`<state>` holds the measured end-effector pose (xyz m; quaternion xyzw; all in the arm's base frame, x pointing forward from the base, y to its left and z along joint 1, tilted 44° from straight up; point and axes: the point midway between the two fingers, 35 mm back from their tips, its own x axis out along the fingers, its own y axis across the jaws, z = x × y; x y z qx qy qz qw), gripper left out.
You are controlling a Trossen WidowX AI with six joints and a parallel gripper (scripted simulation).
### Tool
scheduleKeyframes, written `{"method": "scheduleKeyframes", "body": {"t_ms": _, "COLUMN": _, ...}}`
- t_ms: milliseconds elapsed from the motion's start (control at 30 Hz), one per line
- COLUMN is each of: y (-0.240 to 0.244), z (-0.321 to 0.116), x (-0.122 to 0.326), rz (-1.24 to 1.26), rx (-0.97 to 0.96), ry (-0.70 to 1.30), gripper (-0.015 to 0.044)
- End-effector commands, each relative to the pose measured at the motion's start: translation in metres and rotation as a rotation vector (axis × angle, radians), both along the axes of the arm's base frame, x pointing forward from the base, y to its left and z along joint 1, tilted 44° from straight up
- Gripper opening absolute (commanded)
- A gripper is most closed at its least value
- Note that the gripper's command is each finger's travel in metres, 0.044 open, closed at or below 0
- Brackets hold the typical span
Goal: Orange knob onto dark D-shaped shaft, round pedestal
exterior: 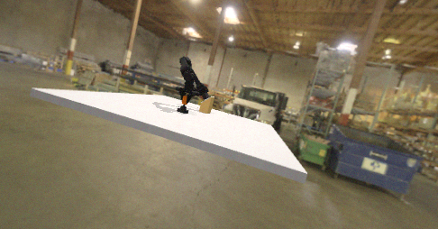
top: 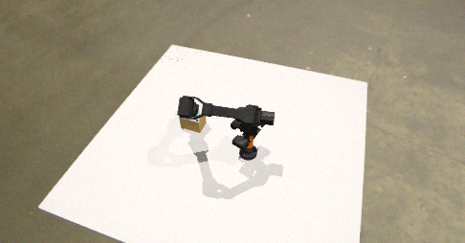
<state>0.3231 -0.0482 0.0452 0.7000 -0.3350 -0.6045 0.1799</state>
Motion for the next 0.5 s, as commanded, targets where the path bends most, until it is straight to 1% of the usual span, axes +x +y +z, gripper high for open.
{"method": "scheduleKeyframes", "body": {"t_ms": 0, "y": 0.0014, "z": 0.002, "x": -0.0005, "rz": 0.001, "rx": -0.001, "ry": 0.001, "gripper": 0.0}}
{"method": "scheduleKeyframes", "body": {"t_ms": 133, "y": 0.0022, "z": 0.0033, "x": 0.0, "rz": 0.007, "rx": -0.002, "ry": 0.007, "gripper": 0.0}}
{"method": "scheduleKeyframes", "body": {"t_ms": 333, "y": 0.0016, "z": 0.0017, "x": -0.0003, "rz": 0.145, "rx": -0.01, "ry": 0.137, "gripper": 0.0}}
{"method": "scheduleKeyframes", "body": {"t_ms": 467, "y": 0.001, "z": 0.0006, "x": -0.0002, "rz": 0.153, "rx": -0.011, "ry": 0.145, "gripper": 0.0}}
